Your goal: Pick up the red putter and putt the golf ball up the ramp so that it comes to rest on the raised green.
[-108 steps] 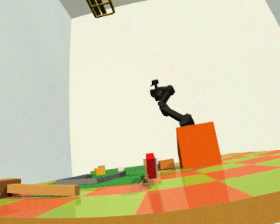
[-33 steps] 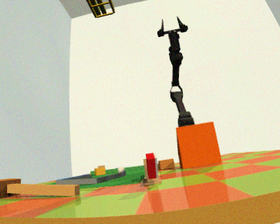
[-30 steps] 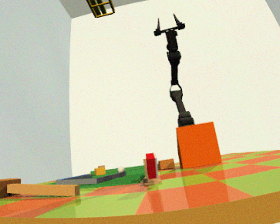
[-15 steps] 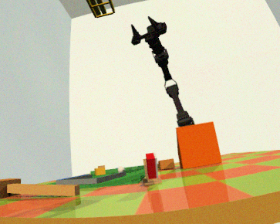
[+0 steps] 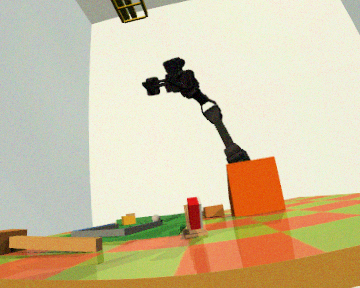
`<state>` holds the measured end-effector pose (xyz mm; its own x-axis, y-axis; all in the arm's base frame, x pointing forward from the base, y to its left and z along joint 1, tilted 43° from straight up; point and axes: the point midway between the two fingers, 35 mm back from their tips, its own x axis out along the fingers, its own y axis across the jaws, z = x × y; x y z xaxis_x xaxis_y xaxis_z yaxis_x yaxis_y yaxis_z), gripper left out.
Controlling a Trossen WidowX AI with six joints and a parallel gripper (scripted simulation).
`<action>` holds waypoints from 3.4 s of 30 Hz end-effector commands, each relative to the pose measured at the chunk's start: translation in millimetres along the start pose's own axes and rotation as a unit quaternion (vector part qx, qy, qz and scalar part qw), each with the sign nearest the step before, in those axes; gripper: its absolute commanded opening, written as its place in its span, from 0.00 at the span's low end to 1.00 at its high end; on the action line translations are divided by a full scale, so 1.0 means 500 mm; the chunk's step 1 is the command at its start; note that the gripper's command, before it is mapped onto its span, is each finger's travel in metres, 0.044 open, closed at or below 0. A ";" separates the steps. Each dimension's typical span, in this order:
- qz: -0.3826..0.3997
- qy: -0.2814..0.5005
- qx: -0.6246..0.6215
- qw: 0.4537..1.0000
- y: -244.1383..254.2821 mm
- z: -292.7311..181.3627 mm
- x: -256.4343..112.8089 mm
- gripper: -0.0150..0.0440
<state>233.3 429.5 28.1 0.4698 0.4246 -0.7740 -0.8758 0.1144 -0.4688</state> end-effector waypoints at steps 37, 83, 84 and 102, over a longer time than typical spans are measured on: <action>0.282 0.421 -0.136 0.851 0.120 -0.724 0.028 1.00; 0.282 0.420 -0.132 0.852 0.139 -0.795 0.052 0.25; 0.282 0.420 -0.132 0.852 0.139 -0.795 0.052 0.25; 0.282 0.418 -0.132 0.853 0.093 -0.607 -0.007 0.25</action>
<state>227.8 153.7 -129.0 0.0056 -0.4590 -0.8884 -0.9834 -0.1637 0.0783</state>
